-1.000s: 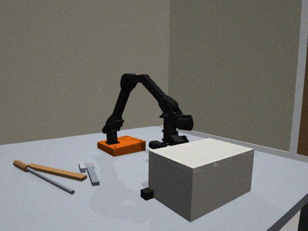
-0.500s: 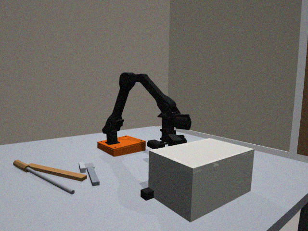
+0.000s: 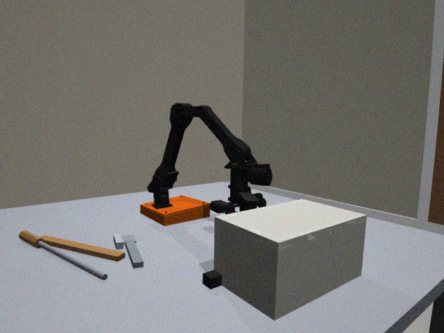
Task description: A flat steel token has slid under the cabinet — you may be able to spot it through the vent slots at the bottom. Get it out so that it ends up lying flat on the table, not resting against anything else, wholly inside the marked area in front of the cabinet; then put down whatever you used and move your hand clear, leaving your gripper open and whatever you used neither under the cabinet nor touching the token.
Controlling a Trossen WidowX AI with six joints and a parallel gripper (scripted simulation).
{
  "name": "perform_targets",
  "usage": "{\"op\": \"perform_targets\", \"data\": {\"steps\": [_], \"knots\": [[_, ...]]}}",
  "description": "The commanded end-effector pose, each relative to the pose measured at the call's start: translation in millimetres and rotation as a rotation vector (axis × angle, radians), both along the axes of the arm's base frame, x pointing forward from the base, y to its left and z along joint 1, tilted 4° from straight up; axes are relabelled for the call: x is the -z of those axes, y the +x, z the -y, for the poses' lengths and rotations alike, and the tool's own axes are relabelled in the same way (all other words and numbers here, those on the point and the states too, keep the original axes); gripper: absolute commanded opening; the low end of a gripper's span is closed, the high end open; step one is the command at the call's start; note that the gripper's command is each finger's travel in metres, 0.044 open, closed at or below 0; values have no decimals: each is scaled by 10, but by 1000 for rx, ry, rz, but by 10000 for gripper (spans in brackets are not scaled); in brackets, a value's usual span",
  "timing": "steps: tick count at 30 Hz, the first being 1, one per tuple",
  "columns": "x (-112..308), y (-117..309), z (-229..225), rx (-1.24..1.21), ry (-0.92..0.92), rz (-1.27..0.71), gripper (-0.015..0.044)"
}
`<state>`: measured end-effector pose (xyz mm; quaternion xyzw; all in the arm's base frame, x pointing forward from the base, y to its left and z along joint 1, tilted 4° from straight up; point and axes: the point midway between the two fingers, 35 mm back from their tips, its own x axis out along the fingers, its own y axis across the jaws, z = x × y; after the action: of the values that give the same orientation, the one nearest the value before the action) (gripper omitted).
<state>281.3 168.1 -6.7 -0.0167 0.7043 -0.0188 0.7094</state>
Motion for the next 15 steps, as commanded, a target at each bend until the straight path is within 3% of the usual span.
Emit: {"op": "perform_targets", "data": {"steps": [1, 15], "knots": [[9, -82, -2, -1, 0, -3, 0], [13, -264, -8, -1, 0, -5, 0]]}}
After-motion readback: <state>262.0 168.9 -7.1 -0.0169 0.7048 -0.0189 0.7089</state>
